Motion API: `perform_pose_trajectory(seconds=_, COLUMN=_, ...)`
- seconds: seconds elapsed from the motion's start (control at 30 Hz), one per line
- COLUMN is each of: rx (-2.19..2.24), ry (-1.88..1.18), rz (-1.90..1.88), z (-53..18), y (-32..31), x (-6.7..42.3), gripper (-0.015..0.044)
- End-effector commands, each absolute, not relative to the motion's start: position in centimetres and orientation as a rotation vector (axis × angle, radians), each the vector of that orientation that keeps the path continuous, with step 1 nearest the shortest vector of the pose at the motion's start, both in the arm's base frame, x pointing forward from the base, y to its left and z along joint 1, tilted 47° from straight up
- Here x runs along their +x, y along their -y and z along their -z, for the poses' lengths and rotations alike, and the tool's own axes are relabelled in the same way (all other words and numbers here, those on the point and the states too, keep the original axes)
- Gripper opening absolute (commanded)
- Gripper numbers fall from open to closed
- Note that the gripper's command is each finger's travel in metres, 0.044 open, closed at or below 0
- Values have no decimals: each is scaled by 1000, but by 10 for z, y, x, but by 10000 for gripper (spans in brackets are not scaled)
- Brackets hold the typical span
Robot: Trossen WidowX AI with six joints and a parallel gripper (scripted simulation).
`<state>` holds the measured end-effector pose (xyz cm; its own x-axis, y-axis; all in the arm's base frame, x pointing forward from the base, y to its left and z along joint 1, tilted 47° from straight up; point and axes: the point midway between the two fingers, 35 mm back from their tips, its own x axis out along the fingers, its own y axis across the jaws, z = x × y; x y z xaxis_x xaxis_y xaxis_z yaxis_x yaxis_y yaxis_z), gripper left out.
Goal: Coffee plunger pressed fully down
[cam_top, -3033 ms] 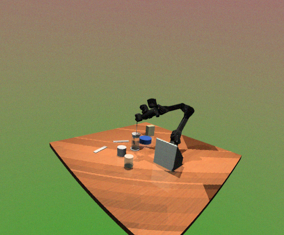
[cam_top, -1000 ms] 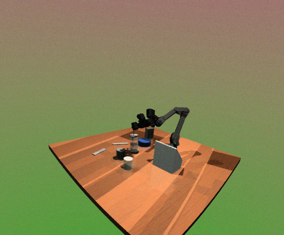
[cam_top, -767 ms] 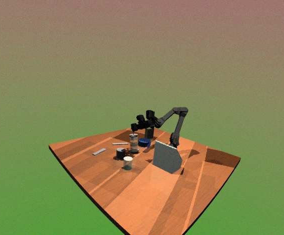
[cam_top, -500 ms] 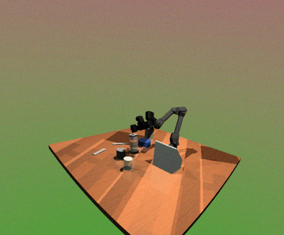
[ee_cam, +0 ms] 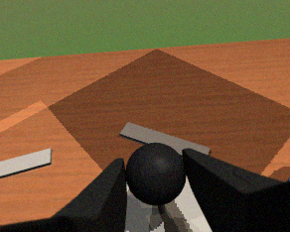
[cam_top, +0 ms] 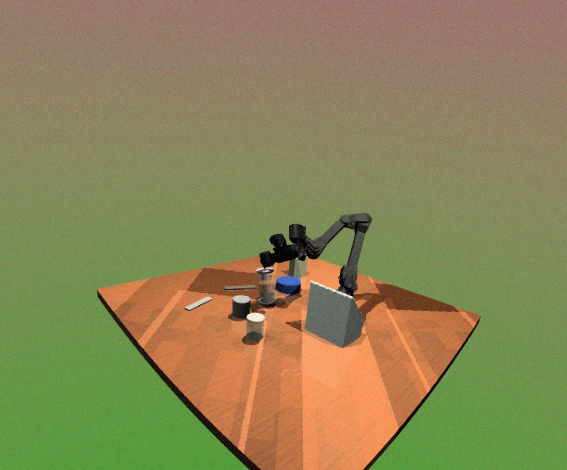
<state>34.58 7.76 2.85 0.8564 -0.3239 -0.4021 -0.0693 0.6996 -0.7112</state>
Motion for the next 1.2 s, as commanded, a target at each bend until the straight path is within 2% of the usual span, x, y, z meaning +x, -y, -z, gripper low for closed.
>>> perform_pose_trajectory(seconds=0.0, rx=-810, ry=-563, rz=167, z=-22, y=-71, x=345, gripper=125)
perform_pose_trajectory(seconds=1.17, rx=-804, ry=-551, rz=160, z=-24, y=-76, x=348, gripper=125)
